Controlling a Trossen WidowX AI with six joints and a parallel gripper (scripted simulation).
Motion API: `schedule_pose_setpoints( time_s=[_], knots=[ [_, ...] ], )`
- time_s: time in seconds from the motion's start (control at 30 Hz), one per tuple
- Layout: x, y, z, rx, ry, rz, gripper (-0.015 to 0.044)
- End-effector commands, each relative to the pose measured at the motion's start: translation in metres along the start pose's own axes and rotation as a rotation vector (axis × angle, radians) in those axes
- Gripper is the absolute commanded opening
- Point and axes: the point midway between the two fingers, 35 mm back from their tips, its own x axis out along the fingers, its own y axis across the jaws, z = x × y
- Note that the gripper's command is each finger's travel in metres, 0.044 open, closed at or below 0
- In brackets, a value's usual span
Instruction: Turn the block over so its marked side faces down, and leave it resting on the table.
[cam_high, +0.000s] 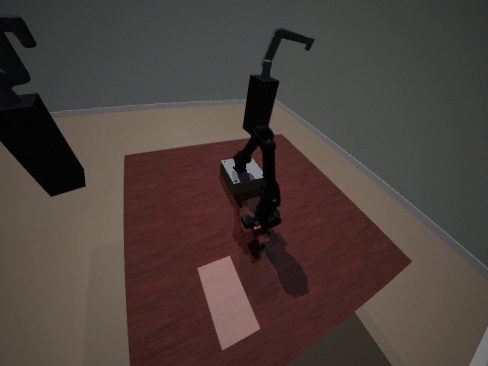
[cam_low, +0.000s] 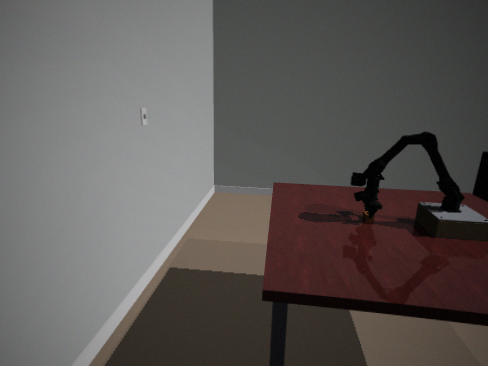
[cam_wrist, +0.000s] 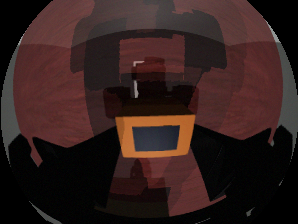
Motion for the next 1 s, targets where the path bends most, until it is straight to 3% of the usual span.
schedule_pose_setpoints(
  time_s=[0.0,0.3,0.5,0.97],
  knots=[
    [0.001,0.000,0.000,0.000,0.001,-0.001,0.0202],
    [0.001,0.000,0.000,0.000,0.001,-0.001,0.0142],
    [-0.028,0.000,0.000,0.000,0.000,-0.001,0.0000],
    [-0.021,-0.001,0.002,0.005,-0.138,0.002,0.0000]
  ],
)
